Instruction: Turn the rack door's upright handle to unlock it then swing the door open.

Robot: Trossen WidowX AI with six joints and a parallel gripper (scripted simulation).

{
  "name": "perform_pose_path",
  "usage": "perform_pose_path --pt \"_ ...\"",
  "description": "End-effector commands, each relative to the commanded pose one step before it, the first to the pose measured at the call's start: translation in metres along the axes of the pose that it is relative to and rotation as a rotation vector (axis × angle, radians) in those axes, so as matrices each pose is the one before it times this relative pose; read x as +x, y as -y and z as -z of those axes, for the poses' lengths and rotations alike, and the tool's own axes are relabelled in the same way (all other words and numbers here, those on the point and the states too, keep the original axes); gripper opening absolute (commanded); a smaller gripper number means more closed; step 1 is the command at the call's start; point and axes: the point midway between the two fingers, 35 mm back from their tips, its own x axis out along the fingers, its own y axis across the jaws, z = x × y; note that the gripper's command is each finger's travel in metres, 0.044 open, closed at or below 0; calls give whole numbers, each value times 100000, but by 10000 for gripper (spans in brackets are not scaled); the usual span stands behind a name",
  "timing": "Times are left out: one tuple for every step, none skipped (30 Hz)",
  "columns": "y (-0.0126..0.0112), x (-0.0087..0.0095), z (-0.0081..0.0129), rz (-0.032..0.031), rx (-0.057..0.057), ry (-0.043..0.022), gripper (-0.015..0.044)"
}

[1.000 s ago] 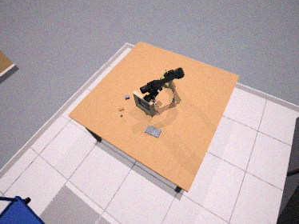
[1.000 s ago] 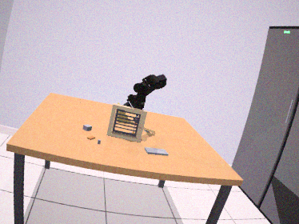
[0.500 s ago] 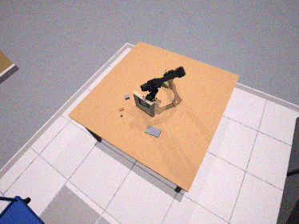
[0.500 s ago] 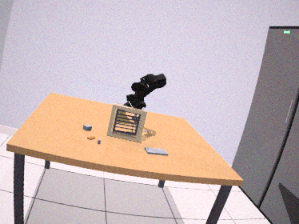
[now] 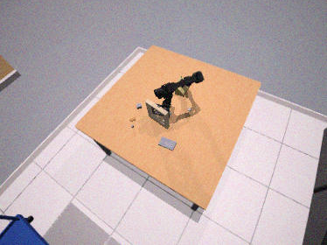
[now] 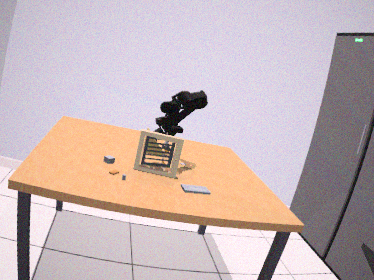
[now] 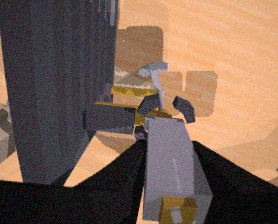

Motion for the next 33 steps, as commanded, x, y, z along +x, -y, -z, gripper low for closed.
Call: perform_pose_path --pt "442 111 -226 -739 -10013 785 14" --pt "208 2 -36 7 -1597 1 14" --pt "208 0 -46 7 -1556 6 14" --pt "209 1 -41 7 -1560 3 14" --pt "209 2 -36 7 -1560 1 14" --pt "209 0 -48 8 -1530 7 14" --pt "211 0 -44 7 -1536 4 14" --pt "211 1 -39 7 -1536 2 14" --pt "210 0 -48 8 -1516 7 14" --pt "212 1 -43 7 -1523 4 14" --pt "212 1 -38 7 -1524 2 14" --pt "211 0 -46 8 -1509 6 14" --pt "212 1 -41 7 -1515 4 14" --pt "213 1 -37 7 -1516 2 14" --pt "210 0 -46 8 -1497 5 14" --pt "211 1 -41 7 -1504 3 14" --pt "211 2 -36 6 -1504 1 14" --pt "208 0 -45 8 -1480 6 14" --pt "209 1 -40 7 -1488 3 14" --pt "210 1 -35 6 -1489 1 14" --pt "206 0 -44 8 -1463 6 14" --pt "208 0 -40 7 -1475 4 14" --pt "208 1 -35 6 -1476 1 14" --pt "202 0 -42 8 -1432 6 14" --pt "204 0 -38 7 -1447 4 14" --pt "204 1 -34 6 -1447 2 14" --pt "220 0 -45 9 -1550 6 14" --pt "224 0 -40 8 -1574 4 14" --pt "224 1 -35 6 -1575 1 14" --pt "218 0 -44 9 -1533 6 14" --pt "219 0 -39 8 -1534 4 14" --pt "219 1 -34 6 -1535 1 14" --pt "217 -1 -44 9 -1522 6 14"
